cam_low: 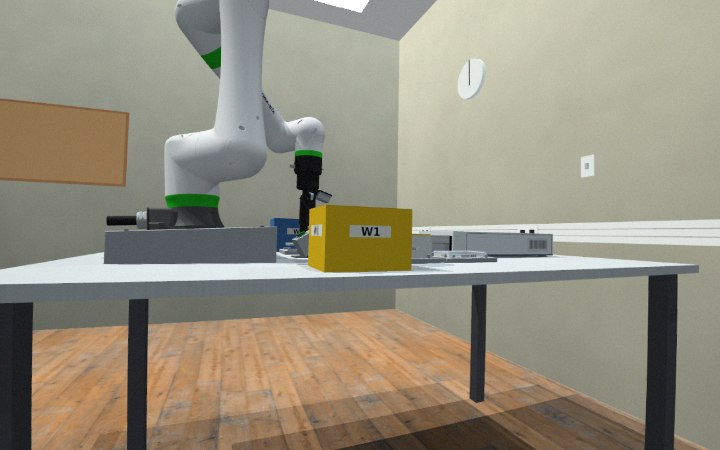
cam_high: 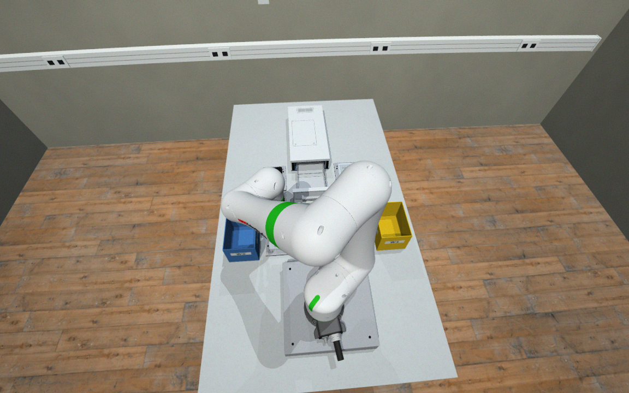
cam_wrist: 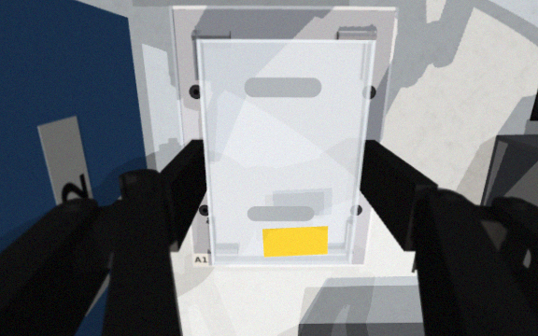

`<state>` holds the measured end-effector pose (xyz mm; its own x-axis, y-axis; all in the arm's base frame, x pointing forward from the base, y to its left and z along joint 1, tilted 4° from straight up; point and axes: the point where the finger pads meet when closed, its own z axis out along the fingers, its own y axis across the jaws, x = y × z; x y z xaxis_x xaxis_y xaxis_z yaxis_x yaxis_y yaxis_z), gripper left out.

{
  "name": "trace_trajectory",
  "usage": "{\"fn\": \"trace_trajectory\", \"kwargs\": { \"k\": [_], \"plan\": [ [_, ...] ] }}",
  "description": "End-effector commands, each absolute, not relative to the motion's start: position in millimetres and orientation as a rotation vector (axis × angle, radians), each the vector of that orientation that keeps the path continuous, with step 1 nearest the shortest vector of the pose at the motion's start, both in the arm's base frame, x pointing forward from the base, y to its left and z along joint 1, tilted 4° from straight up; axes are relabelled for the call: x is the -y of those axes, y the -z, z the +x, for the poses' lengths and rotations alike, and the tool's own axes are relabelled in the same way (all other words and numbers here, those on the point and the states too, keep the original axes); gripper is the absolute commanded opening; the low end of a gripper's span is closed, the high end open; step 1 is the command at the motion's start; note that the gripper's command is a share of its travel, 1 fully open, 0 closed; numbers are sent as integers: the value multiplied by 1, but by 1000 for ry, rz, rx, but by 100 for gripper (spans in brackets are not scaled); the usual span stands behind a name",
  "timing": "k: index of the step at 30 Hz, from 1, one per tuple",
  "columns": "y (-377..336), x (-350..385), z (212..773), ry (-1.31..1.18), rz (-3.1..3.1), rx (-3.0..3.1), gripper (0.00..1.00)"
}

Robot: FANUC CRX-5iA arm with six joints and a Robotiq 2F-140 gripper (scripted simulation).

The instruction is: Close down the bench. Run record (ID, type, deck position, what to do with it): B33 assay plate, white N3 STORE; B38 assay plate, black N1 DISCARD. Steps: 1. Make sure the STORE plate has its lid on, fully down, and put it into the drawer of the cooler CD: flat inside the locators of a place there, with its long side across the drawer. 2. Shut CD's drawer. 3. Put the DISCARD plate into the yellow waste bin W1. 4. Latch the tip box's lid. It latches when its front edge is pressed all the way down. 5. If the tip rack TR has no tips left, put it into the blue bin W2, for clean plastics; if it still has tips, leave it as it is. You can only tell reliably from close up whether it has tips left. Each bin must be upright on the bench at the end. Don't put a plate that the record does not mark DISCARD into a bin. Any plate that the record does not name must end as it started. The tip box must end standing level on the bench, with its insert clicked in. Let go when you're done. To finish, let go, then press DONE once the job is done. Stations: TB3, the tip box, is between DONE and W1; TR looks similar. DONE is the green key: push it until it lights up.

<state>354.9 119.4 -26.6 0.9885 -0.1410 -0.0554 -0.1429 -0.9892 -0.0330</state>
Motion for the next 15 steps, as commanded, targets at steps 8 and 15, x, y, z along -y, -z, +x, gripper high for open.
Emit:
{"fn": "trace_trajectory", "kwargs": {
  "k": [8,15],
  "plan": [
    [14,-119,356,-80,-3095,-221,10],
    [4,-119,357,-80,-3095,-221,10]
  ]
}}
